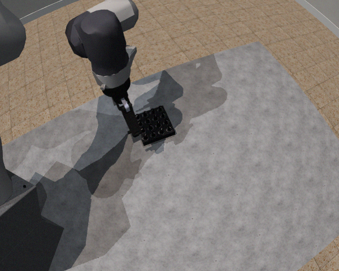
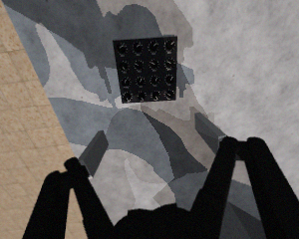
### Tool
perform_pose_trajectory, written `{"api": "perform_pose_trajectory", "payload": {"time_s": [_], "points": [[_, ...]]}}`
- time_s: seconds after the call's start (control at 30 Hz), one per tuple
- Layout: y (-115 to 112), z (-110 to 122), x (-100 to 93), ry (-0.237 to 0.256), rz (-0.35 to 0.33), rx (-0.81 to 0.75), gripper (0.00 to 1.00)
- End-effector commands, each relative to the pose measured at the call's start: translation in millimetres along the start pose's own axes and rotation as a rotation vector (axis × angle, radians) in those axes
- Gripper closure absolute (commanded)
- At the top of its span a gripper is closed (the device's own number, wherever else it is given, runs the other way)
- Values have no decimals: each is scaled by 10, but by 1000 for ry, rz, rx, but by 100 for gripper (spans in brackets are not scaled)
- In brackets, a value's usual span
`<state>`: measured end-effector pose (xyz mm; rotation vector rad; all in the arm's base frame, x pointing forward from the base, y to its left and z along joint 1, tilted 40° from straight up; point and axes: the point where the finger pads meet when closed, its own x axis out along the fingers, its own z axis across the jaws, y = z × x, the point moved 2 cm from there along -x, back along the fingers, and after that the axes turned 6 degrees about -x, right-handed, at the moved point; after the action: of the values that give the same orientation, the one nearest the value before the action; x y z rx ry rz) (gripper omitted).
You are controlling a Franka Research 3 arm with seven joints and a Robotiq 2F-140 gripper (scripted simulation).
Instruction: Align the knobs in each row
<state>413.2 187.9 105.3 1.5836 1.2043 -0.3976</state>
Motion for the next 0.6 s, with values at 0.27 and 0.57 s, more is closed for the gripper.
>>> {"api": "perform_pose_trajectory", "payload": {"time_s": [0.27,0.57], "points": [[187,41,-14,-23,10,279,0],[293,43,-23,-26,18,416,0]]}}
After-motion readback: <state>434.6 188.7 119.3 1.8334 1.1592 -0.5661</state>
